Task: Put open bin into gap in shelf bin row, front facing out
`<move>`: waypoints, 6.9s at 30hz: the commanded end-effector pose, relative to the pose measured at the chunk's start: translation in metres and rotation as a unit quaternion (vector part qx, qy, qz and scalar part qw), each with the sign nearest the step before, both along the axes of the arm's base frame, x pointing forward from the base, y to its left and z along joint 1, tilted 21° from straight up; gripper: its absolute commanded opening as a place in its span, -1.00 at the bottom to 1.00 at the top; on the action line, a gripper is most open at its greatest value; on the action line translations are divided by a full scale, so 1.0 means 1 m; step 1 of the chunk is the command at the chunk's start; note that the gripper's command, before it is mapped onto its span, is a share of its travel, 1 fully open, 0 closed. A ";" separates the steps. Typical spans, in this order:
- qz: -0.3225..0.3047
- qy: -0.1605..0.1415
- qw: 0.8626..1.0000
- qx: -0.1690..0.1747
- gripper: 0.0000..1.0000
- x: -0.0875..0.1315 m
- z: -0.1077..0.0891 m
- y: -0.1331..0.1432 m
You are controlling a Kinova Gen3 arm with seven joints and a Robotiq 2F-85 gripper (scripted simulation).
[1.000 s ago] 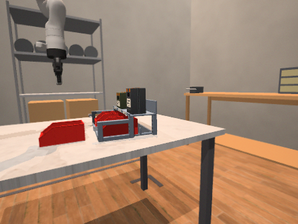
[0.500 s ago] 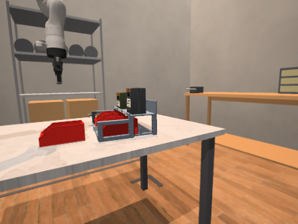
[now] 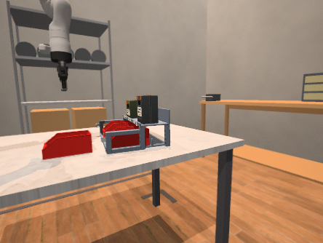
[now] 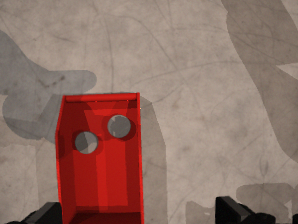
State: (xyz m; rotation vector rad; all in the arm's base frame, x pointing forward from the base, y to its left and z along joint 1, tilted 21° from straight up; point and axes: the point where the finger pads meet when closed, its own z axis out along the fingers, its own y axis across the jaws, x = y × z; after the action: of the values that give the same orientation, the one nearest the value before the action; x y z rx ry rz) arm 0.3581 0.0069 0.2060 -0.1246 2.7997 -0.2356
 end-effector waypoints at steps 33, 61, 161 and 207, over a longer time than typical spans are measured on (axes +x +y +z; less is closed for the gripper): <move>0.001 0.000 1.000 0.002 1.00 0.018 -0.050 -0.007; -0.001 -0.001 1.000 0.003 1.00 0.032 -0.087 -0.013; 0.003 -0.003 1.000 0.002 -0.31 0.026 -0.074 -0.010; 0.001 0.000 1.000 0.002 -0.31 0.049 -0.144 -0.019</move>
State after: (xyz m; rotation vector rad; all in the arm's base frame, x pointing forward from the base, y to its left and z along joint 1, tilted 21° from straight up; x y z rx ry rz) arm 0.4088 -0.0135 0.0628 -0.1389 2.7978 -0.2342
